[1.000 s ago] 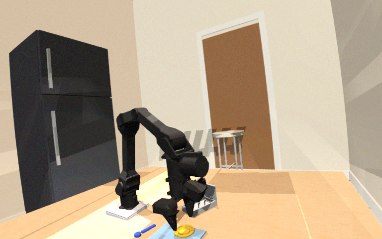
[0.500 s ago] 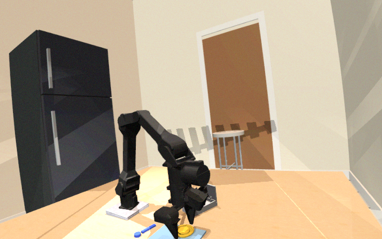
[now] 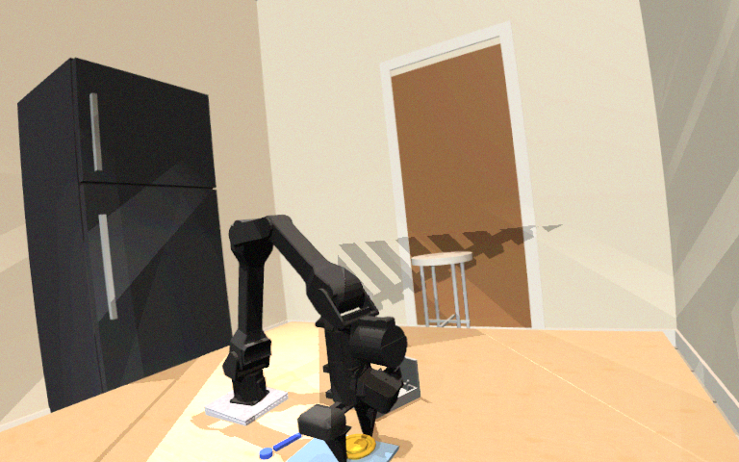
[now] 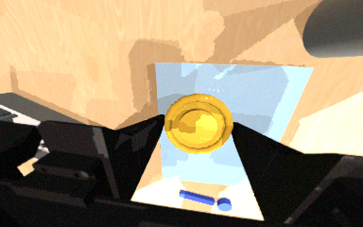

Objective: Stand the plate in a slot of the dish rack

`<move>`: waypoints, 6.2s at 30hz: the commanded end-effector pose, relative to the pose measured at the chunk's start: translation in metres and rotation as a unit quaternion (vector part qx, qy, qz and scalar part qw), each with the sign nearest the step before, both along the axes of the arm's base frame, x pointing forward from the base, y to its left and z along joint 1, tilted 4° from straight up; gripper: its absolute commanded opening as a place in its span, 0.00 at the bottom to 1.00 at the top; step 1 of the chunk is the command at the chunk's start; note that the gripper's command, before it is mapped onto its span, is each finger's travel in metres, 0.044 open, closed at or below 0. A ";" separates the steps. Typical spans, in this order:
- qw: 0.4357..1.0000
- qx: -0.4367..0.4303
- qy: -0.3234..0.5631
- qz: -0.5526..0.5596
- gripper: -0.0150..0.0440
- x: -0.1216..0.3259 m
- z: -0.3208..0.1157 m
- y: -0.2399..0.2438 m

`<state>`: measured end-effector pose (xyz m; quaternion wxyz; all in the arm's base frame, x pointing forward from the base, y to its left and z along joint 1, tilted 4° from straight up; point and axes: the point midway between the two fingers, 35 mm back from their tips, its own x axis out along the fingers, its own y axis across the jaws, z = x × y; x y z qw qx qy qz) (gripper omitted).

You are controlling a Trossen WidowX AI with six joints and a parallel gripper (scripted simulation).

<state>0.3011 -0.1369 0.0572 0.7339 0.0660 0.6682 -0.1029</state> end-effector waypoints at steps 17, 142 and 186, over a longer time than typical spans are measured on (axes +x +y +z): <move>1.000 0.002 0.001 0.002 0.28 0.005 0.029 -0.001; 0.817 0.371 -0.199 0.395 0.25 -0.069 0.055 0.134; 0.635 0.194 -0.568 0.486 0.25 -0.065 0.045 0.111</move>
